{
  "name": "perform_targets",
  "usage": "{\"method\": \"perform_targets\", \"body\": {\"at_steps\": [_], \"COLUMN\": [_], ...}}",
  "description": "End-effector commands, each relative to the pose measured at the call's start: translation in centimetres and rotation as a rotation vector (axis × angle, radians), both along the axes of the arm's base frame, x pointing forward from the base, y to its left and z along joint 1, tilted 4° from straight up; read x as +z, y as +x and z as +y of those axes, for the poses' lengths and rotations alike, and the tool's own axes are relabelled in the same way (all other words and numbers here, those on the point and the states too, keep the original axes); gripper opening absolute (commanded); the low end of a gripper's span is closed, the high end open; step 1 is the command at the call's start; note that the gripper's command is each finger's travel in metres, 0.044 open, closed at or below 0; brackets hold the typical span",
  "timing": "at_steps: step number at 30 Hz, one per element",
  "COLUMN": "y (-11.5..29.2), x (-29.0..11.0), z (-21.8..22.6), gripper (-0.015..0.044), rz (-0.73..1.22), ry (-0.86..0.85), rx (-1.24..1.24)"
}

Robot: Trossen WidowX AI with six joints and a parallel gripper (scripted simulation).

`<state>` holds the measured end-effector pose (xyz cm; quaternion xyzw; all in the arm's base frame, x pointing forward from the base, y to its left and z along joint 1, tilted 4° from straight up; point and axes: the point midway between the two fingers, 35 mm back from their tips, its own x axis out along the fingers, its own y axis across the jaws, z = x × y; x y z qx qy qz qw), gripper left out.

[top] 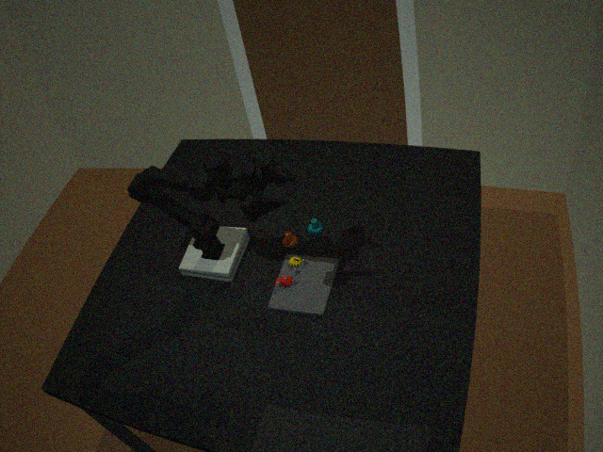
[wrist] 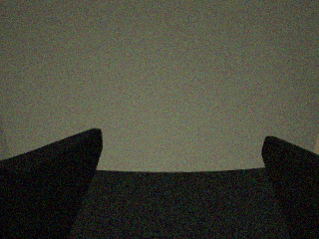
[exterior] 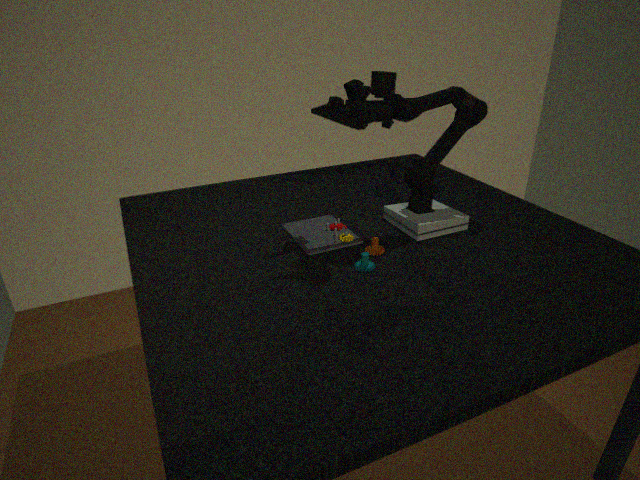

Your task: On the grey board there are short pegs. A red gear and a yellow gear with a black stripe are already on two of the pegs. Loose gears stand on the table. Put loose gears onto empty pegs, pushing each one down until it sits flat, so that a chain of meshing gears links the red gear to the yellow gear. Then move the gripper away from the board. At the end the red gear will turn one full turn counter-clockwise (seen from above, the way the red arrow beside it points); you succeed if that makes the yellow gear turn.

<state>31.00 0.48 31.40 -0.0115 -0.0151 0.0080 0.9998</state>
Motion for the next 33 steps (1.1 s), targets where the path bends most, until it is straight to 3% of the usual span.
{"method": "perform_targets", "body": {"at_steps": [1, 10, 19, 23, 33], "y": [0.1, 2.0, -4.0, -7.5, -8.4], "x": [-0.2, -12.4, -23.7, -26.1, -26.1], "z": [0.1, 6.1, 10.9, 11.6, 11.8], "gripper": [0.0426, 0.044, 0.044, 0.044, 0.044], "rz": [0.012, 0.656, 1.291, 1.397, 1.4], "ry": [0.012, 0.542, 0.863, 0.865, 0.863], "rx": [0.004, -0.014, -0.587, -0.915, -0.932]}}
